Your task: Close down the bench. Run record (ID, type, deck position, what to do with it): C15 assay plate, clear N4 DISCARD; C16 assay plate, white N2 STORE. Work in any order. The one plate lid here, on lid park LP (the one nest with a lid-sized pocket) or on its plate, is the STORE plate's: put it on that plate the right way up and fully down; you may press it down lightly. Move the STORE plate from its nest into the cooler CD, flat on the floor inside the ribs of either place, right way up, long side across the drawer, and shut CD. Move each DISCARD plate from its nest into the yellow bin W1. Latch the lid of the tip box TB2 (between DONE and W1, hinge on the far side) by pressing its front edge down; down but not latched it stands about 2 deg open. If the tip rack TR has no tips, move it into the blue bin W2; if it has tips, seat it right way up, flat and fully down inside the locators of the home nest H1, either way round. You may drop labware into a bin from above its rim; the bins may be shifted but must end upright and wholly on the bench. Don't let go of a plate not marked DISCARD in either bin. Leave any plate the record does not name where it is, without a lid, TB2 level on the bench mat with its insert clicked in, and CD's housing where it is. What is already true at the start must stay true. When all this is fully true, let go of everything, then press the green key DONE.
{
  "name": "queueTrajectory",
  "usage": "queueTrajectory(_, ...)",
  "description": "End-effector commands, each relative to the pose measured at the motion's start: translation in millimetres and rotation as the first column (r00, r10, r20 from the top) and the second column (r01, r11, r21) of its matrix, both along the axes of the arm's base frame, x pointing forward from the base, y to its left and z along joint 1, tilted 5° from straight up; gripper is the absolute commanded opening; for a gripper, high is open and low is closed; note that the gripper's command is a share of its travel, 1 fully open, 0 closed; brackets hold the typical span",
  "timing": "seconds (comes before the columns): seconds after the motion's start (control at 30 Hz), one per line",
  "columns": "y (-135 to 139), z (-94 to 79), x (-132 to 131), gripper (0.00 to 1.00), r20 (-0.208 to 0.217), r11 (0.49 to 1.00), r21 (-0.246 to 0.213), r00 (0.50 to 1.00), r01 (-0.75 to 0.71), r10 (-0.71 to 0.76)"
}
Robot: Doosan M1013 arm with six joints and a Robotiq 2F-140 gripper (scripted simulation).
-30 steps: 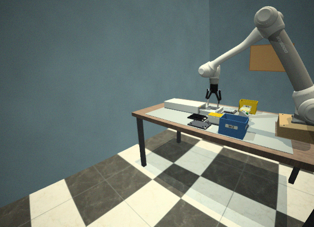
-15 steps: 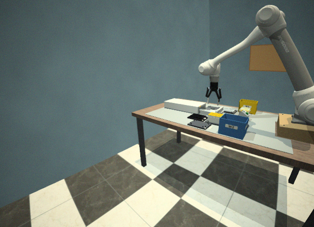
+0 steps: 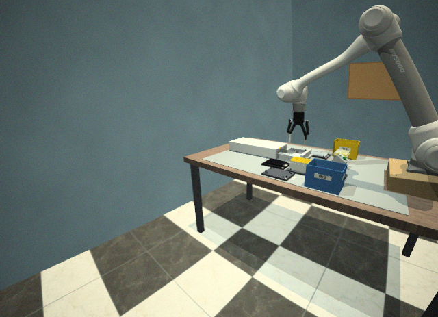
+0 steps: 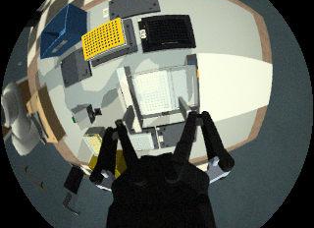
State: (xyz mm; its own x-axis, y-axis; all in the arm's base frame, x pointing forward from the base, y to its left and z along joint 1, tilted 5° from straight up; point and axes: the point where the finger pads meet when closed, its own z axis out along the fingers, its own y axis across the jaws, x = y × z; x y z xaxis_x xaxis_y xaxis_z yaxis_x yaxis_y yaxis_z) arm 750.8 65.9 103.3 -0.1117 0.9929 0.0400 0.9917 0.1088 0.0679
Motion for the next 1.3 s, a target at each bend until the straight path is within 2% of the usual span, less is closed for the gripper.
queueTrajectory(0.0, -0.1, 3.3, -0.2, 0.66, 0.000, 1.000, 0.000, 1.000, 0.000, 0.000)
queueTrajectory(0.43, -0.9, 20.6, -1.3, 0.66, 0.000, 1.000, 0.000, 1.000, 0.000, 0.000)
queueTrajectory(1.27, -1.0, 21.7, -1.4, 0.66, 0.000, 1.000, 0.000, 1.000, 0.000, 0.000)
